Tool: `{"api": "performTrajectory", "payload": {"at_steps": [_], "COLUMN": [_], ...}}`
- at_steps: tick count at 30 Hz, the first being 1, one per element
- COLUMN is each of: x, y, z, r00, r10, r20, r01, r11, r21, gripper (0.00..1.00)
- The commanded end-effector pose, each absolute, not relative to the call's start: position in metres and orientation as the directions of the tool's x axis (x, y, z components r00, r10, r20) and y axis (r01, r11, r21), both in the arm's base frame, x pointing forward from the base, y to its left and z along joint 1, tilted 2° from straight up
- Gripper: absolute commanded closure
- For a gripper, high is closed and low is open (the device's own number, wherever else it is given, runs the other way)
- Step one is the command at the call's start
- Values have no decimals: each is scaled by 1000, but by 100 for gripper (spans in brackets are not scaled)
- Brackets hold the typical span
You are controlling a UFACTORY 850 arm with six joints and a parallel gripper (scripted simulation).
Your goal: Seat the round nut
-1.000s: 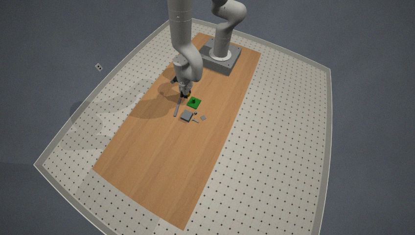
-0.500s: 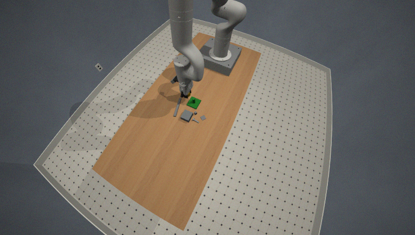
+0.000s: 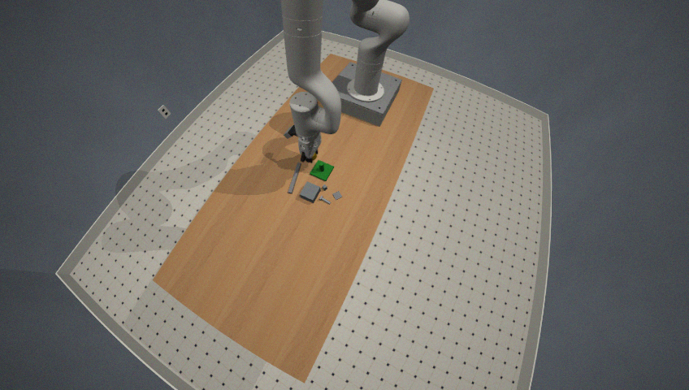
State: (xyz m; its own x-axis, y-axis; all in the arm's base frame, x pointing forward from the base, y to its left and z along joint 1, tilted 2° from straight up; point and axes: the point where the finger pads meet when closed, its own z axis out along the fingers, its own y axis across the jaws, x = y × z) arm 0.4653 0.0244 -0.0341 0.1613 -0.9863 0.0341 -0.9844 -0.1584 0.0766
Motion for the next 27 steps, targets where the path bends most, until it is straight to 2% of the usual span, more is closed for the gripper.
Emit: {"api": "performTrajectory", "payload": {"at_steps": [1,27], "x": [465,462], "y": [25,24], "z": [-34,-33], "r00": [162,164], "r10": [-986,-982], "r20": [44,92], "r01": [-984,-983], "r11": [-158,-156], "r21": [78,92], "gripper": [100,100]}}
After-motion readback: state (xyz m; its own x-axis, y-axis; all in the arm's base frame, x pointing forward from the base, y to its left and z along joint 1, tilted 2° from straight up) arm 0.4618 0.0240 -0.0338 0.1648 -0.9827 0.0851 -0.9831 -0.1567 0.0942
